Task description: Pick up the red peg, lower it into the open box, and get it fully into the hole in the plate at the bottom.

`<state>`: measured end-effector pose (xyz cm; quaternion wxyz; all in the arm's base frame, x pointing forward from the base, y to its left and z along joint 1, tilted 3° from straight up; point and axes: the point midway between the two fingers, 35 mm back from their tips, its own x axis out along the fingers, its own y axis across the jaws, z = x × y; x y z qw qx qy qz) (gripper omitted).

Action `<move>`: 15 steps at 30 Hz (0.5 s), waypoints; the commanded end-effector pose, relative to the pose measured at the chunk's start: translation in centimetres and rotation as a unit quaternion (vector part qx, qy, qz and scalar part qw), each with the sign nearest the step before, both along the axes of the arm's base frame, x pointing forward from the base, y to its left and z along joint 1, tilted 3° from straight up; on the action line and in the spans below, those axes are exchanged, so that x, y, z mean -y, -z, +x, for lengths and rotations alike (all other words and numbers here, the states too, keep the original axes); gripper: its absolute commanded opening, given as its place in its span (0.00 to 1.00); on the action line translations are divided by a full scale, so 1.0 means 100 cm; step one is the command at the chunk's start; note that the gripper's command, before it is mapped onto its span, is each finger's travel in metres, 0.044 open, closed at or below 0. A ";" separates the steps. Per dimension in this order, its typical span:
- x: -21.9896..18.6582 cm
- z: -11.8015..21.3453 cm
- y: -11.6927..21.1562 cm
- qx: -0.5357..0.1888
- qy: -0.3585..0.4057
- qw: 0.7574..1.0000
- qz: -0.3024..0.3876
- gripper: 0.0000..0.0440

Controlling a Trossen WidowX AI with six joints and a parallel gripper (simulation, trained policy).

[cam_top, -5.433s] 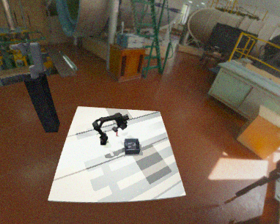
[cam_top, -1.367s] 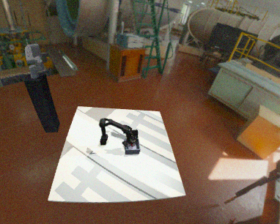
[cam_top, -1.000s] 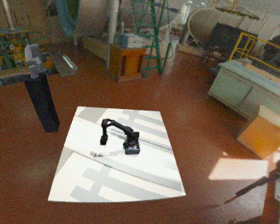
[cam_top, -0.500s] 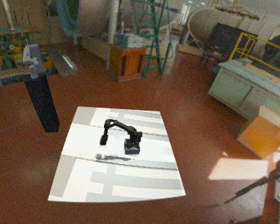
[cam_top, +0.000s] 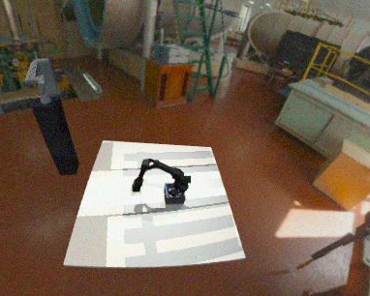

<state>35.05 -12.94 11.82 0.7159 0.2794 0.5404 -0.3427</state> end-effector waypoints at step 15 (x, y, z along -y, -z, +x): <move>0.023 0.004 0.002 -0.029 -0.011 1.000 0.000 0.35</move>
